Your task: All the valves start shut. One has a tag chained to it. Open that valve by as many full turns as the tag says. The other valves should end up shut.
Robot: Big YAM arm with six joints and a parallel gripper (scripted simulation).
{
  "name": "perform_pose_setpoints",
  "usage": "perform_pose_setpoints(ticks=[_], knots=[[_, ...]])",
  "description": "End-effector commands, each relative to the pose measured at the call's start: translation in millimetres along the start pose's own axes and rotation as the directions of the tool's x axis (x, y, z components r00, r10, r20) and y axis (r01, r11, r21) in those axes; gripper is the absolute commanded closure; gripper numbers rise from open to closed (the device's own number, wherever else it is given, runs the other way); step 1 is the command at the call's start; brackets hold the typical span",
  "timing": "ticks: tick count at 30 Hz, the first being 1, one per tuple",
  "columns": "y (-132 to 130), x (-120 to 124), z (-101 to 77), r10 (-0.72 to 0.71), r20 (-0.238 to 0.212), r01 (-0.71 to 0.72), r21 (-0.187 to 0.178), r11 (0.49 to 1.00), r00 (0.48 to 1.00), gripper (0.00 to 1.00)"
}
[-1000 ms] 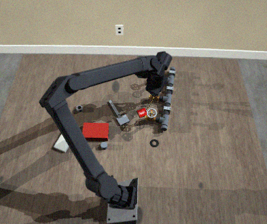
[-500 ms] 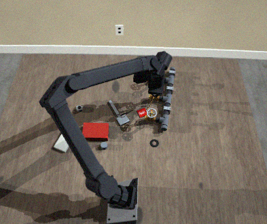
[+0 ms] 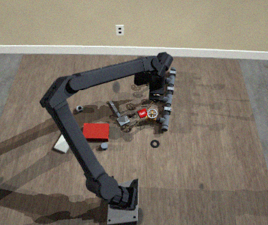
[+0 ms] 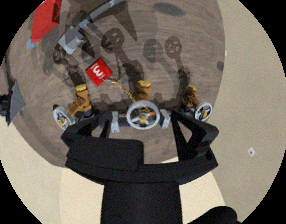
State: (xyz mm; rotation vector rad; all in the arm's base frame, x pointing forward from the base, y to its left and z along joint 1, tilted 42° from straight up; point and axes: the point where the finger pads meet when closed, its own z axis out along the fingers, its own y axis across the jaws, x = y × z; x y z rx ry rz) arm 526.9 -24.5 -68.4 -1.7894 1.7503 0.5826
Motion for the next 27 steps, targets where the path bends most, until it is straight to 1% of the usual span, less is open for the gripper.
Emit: perform_pose_setpoints(ticks=[1,11,18,22,25,27], knots=[[-23.3,-4.8,-10.7,-0.047,-0.010,0.047,0.031,0.998,0.999,0.00],[-23.3,-4.8,-10.7,-0.044,-0.010,0.045,0.031,0.999,0.999,0.00],[-23.3,-4.8,-10.8,-0.002,-0.008,0.002,0.031,1.000,1.000,0.00],[-23.3,-4.8,-10.8,0.071,-0.006,-0.071,0.032,0.997,0.997,0.00],[-23.3,-4.8,-10.8,0.169,-0.003,-0.169,0.032,0.985,0.986,0.00],[-24.1,-4.5,-10.8,0.252,-0.001,-0.252,0.036,0.967,0.968,0.00]])
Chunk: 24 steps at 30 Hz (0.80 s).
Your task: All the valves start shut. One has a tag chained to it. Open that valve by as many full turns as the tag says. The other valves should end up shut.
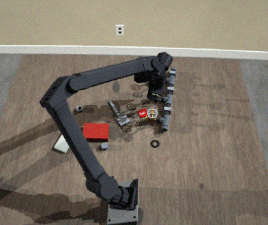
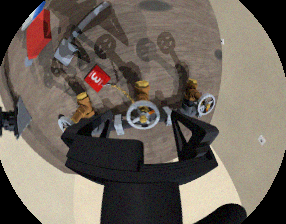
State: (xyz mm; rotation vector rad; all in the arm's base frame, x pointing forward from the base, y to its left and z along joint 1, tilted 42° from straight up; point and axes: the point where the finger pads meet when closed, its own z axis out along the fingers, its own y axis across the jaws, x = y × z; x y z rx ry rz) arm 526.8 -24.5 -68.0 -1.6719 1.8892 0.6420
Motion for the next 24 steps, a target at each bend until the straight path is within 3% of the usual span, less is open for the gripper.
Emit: perform_pose_setpoints(ticks=[1,5,7,9,14,22,24], knots=[[-23.6,-7.4,-10.6,0.159,-0.001,-0.159,0.037,0.987,0.987,0.00],[-25.6,-6.7,-10.7,0.386,0.007,-0.386,0.045,0.921,0.922,0.00],[-25.6,-6.7,-10.7,0.386,0.007,-0.386,0.045,0.921,0.922,0.00],[-26.1,-6.7,-10.8,0.513,0.014,-0.513,0.045,0.857,0.858,0.00],[-19.0,-7.1,-9.8,0.789,0.024,-0.790,0.028,0.613,0.613,0.00],[-17.4,-9.9,-12.5,0.986,0.026,-0.986,-0.005,0.166,0.166,0.00],[-17.4,-9.9,-12.5,0.986,0.026,-0.986,-0.005,0.166,0.166,0.00]])
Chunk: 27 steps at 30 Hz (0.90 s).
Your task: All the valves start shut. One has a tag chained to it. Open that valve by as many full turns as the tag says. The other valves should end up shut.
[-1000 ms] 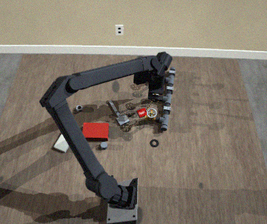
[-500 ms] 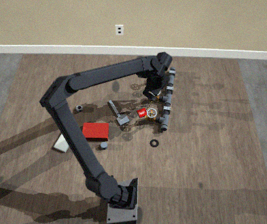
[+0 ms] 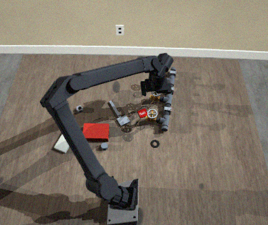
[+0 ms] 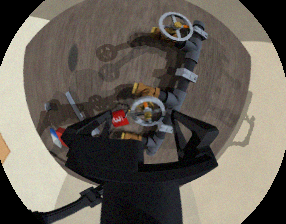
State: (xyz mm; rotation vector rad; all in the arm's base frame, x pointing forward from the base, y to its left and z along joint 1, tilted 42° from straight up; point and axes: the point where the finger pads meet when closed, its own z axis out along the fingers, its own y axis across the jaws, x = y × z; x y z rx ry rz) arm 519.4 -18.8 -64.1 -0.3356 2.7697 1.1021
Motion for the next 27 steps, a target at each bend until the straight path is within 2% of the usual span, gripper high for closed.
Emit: perform_pose_setpoints(ticks=[1,4,7,11,15,17,18,21,22,27], knots=[[-3.5,-21.1,-12.2,0.329,0.054,-0.331,0.028,0.943,0.943,0.00],[-3.5,-21.1,-12.2,0.490,0.054,-0.491,0.014,0.871,0.870,0.00],[-3.4,-21.2,-12.3,0.640,0.052,-0.641,0.001,0.768,0.767,0.00],[-2.9,-21.7,-13.0,0.805,0.049,-0.805,-0.013,0.593,0.592,0.00],[-2.9,-21.6,-12.9,0.922,0.047,-0.923,-0.024,0.385,0.383,0.00],[-2.9,-21.6,-12.9,0.922,0.047,-0.923,-0.024,0.385,0.383,0.00],[-2.8,-21.6,-12.9,0.968,0.055,-0.969,-0.031,0.245,0.243,0.00],[-2.8,-21.6,-12.9,0.995,0.065,-0.996,-0.043,0.074,0.071,0.00],[-2.8,-21.6,-12.9,0.997,0.068,-0.998,-0.047,0.036,0.033,0.00],[-2.9,-21.7,-12.9,0.998,0.066,-0.999,-0.050,0.001,-0.002,0.00]])
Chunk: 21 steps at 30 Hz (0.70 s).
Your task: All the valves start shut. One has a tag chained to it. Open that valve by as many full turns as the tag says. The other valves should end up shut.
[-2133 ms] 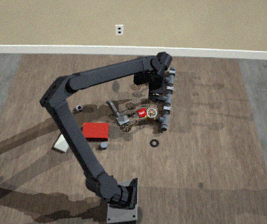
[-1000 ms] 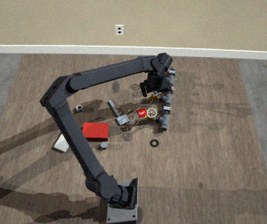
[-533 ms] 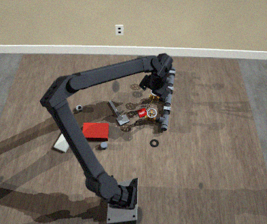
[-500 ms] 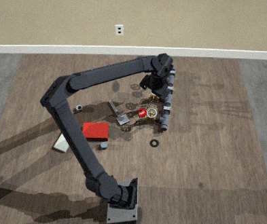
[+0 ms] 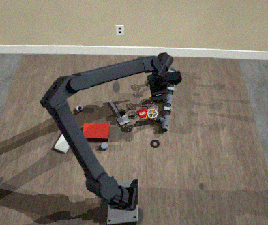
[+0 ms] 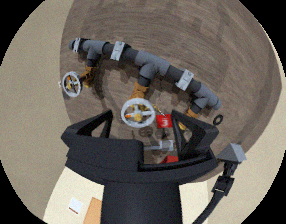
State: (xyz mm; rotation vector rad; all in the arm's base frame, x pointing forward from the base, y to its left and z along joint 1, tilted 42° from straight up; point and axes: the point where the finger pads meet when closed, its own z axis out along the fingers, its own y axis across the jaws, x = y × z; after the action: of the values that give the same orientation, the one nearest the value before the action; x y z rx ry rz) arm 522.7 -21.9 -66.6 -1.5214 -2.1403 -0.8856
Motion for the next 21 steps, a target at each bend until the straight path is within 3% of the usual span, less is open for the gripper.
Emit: perform_pose_setpoints(ticks=[1,10,11,21], knots=[[17.9,-1.7,-10.5,0.105,0.041,-0.103,-0.041,0.994,0.994,0.00],[14.1,-3.3,-6.2,0.115,0.034,-0.114,-0.032,0.993,0.993,0.00],[13.8,-3.1,-6.2,0.116,0.033,-0.115,-0.031,0.993,0.993,1.00],[12.7,-2.7,-6.5,0.119,0.031,-0.118,-0.028,0.993,0.992,1.00]])
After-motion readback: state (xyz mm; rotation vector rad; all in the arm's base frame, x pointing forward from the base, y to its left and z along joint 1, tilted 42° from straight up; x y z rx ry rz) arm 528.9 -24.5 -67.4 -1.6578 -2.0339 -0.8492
